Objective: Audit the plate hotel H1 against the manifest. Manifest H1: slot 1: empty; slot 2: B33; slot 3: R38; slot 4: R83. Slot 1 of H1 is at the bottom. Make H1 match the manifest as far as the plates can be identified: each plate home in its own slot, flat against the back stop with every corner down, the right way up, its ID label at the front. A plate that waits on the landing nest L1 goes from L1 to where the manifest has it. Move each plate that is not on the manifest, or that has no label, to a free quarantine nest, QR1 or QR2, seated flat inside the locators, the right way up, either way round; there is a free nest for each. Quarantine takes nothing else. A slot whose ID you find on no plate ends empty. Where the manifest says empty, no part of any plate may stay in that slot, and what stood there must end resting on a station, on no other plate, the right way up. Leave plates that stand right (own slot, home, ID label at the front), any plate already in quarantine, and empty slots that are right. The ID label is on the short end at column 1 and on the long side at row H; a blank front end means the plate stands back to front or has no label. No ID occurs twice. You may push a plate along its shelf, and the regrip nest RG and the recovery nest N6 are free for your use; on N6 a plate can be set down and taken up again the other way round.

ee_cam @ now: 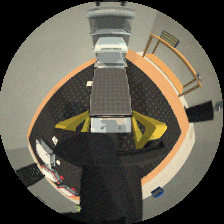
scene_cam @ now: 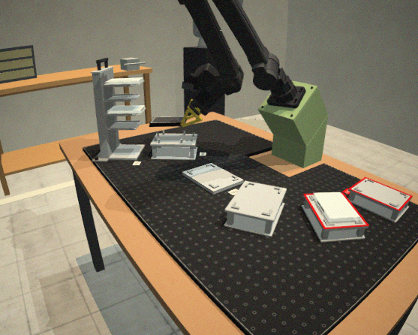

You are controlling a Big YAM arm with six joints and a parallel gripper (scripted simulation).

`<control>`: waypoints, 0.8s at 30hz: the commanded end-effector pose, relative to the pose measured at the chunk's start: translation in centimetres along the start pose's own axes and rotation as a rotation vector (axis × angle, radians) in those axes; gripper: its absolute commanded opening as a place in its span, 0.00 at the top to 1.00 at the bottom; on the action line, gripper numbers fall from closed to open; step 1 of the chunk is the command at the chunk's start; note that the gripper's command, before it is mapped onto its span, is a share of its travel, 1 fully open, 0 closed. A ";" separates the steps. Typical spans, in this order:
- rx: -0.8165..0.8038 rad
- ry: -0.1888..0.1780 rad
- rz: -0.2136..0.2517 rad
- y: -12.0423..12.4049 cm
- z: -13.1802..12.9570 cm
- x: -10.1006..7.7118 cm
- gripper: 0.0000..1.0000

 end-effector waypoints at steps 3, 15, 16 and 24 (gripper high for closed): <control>-0.013 0.016 -0.016 -0.6 -0.2 -0.9 0.14; -0.015 0.014 -0.018 -1.3 -0.1 -1.5 0.14; -0.015 0.014 -0.018 -1.4 -0.1 -1.5 0.14; -0.015 0.014 -0.018 -1.9 0.0 -2.0 0.14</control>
Point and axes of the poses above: the point where the finger pads meet when closed, its own x axis out along the fingers, its own z axis across the jaws, y = z × x, the point moved 5 cm from there along -x, back along the fingers, and after that the axes turned 9 degrees about x, right-handed, at the moved point
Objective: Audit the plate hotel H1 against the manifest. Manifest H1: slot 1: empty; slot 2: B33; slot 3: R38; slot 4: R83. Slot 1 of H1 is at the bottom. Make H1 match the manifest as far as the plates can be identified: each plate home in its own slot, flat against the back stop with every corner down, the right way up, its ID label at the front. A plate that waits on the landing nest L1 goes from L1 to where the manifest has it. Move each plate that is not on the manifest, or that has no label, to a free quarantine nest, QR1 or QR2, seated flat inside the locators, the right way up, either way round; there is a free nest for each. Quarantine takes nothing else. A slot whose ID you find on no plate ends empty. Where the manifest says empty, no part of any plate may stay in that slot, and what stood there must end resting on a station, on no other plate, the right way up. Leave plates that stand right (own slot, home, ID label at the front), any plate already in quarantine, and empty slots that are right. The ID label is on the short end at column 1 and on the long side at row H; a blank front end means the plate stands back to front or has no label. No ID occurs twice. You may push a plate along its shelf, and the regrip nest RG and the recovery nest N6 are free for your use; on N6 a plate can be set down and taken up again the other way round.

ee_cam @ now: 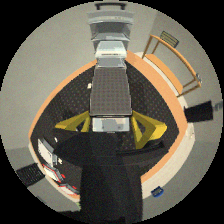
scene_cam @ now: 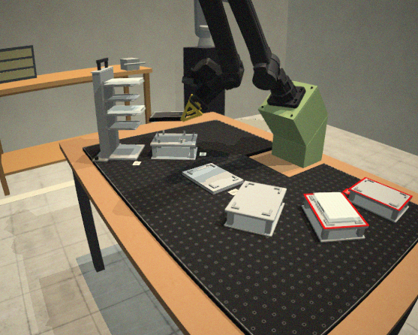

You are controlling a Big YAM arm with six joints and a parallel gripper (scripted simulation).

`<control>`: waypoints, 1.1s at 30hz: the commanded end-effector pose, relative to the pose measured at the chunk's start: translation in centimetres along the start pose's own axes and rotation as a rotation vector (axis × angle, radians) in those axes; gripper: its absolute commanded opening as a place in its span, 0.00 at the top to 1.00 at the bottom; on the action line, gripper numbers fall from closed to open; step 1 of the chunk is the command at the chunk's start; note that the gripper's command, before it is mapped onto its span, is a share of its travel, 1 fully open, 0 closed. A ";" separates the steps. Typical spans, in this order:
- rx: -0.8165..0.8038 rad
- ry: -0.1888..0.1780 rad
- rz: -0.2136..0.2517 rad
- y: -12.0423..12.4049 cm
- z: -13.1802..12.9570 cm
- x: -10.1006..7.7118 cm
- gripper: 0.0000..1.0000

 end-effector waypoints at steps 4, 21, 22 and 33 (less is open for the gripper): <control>-0.017 0.015 -0.021 -0.8 -0.2 -0.7 0.14; -0.016 0.015 -0.019 -1.7 -0.1 -1.7 0.14; -0.017 0.014 -0.019 -1.7 0.0 -1.8 0.14; -0.017 0.013 -0.019 -2.4 0.1 -2.5 0.14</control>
Point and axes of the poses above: the point where the finger pads meet when closed, its own x axis out along the fingers, its own z axis across the jaws, y = z × x, the point moved 5 cm from there along -x, back along the fingers, and after that the axes turned 9 degrees about x, right-handed, at the moved point
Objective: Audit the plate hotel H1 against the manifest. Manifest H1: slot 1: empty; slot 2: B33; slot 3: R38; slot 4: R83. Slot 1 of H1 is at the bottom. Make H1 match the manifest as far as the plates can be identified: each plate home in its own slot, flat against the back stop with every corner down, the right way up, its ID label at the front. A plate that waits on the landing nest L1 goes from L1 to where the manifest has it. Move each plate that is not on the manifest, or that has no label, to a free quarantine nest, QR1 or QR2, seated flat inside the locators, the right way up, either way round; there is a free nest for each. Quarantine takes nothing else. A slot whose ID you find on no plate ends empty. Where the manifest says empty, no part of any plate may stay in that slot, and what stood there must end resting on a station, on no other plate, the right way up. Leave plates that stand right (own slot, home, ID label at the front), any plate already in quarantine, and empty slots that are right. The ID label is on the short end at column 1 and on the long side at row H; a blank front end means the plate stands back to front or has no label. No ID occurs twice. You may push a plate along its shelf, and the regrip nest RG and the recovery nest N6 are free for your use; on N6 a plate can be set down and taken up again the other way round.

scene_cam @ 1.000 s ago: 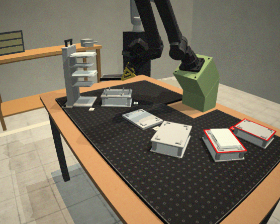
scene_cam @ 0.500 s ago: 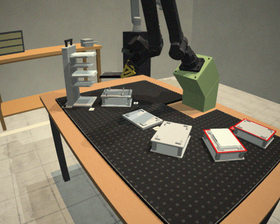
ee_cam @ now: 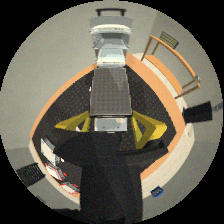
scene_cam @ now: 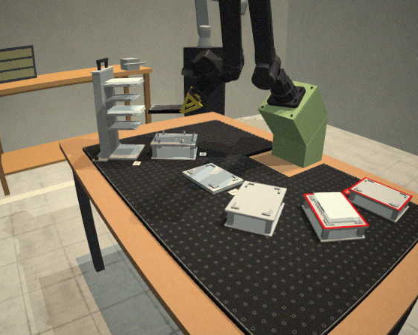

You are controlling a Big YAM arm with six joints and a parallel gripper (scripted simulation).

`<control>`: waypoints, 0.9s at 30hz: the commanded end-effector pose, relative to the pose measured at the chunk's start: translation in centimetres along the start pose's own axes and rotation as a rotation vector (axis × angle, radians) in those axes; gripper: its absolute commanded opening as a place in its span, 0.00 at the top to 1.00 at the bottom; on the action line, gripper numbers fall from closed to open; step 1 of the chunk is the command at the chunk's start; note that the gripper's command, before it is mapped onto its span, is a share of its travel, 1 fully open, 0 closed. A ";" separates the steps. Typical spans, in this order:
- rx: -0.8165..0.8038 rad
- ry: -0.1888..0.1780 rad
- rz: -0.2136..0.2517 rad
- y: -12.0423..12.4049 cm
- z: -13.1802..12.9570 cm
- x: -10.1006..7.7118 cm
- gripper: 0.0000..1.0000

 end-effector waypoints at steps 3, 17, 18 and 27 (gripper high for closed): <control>-0.015 0.015 -0.015 -0.5 -0.2 -0.8 0.14; -0.021 0.012 -0.021 -1.8 0.0 -1.5 0.14; -0.023 0.011 -0.023 -2.0 0.0 -1.5 0.14; -0.038 0.005 -0.037 -3.5 0.2 -1.7 0.14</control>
Point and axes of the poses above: the point where the finger pads meet when closed, its own x axis out along the fingers, its own z axis across the jaws, y = z × x, the point moved 5 cm from there along -x, back along the fingers, and after that the axes turned 9 degrees about x, right-handed, at the moved point
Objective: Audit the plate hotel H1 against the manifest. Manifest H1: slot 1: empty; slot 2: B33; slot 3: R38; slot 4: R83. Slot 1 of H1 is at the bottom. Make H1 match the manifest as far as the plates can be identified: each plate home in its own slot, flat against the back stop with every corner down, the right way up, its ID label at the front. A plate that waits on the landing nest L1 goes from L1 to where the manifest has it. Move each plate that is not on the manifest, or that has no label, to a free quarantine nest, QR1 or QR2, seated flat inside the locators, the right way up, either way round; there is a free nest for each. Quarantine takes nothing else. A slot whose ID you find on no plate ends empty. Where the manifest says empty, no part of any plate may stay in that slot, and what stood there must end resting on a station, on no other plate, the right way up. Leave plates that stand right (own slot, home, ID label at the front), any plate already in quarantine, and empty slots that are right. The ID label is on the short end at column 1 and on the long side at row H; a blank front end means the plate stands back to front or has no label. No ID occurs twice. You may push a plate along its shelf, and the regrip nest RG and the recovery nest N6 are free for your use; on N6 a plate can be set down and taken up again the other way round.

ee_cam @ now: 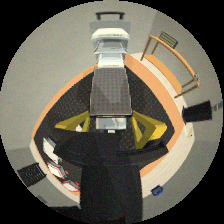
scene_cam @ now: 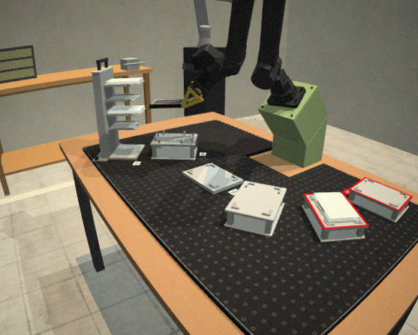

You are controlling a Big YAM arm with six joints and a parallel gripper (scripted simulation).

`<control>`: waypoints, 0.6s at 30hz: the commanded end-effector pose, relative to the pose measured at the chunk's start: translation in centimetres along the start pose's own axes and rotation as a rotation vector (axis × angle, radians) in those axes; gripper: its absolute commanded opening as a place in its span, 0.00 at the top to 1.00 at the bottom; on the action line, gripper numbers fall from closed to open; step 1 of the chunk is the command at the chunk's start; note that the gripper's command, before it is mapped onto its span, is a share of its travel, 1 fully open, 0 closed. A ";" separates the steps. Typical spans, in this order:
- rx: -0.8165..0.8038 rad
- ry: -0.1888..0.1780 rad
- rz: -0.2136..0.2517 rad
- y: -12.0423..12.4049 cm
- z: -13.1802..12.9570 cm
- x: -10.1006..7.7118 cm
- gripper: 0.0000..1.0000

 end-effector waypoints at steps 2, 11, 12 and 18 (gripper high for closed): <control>-0.047 0.002 -0.046 -2.6 0.1 -0.2 0.14; -0.049 0.002 -0.047 -3.3 0.2 -0.7 0.14; -0.050 0.002 -0.047 -3.4 0.2 -0.8 0.14; -0.052 0.002 -0.048 -4.0 0.4 -1.3 0.14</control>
Point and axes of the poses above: the point where the finger pads meet when closed, its own x axis out along the fingers, its own z axis across the jaws, y = z × x, the point moved 5 cm from there along -x, back along the fingers, and after that the axes turned 9 degrees about x, right-handed, at the moved point
